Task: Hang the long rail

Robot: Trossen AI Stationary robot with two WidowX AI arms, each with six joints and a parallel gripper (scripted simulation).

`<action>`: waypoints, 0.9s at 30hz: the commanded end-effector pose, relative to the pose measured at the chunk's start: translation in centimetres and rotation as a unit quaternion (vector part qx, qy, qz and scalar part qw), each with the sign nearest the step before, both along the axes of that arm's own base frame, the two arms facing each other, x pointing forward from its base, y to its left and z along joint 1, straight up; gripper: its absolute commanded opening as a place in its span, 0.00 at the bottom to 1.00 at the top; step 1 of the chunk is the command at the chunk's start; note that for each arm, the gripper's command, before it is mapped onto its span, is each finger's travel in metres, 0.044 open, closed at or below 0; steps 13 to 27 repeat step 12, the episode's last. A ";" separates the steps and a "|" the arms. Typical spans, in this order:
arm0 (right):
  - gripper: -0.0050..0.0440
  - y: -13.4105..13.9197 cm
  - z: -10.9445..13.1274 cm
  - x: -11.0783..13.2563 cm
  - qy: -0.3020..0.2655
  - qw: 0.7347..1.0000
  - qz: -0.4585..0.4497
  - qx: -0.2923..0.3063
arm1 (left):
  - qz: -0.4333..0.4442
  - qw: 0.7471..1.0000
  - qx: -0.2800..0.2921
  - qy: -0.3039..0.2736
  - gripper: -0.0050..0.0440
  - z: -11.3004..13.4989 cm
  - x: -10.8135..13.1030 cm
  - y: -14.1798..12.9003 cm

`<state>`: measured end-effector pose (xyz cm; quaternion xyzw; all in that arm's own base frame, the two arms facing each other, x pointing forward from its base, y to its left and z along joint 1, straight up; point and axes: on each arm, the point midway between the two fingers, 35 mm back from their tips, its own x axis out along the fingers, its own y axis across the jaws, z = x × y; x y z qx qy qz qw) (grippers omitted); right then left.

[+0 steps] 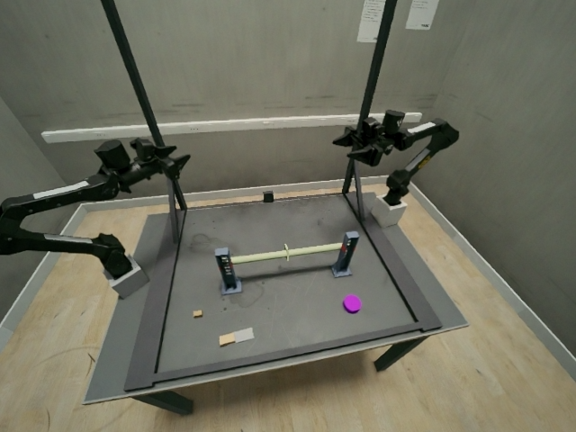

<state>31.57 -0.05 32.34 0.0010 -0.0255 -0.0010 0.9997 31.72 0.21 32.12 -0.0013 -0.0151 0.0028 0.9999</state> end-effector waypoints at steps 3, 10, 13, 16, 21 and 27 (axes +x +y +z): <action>0.96 0.0 0.6 -0.1 -0.007 1.000 0.001 -0.001 | -0.004 1.000 0.003 -0.012 1.00 0.2 -0.2 -0.3; 0.96 0.0 0.6 -0.1 -0.007 1.000 0.001 -0.001 | -0.004 1.000 0.003 -0.012 1.00 0.2 -0.2 -0.3; 0.96 0.0 0.6 -0.1 -0.007 1.000 0.001 -0.001 | -0.004 1.000 0.003 -0.012 1.00 0.2 -0.2 -0.3; 0.96 0.0 0.6 -0.1 -0.007 1.000 0.001 -0.001 | -0.004 1.000 0.003 -0.012 1.00 0.2 -0.2 -0.3; 0.96 0.0 0.6 -0.1 -0.007 1.000 0.001 -0.001 | -0.004 1.000 0.003 -0.012 1.00 0.2 -0.2 -0.3; 0.96 0.0 0.6 -0.1 -0.007 1.000 0.001 -0.001 | -0.004 1.000 0.003 -0.012 1.00 0.2 -0.2 -0.3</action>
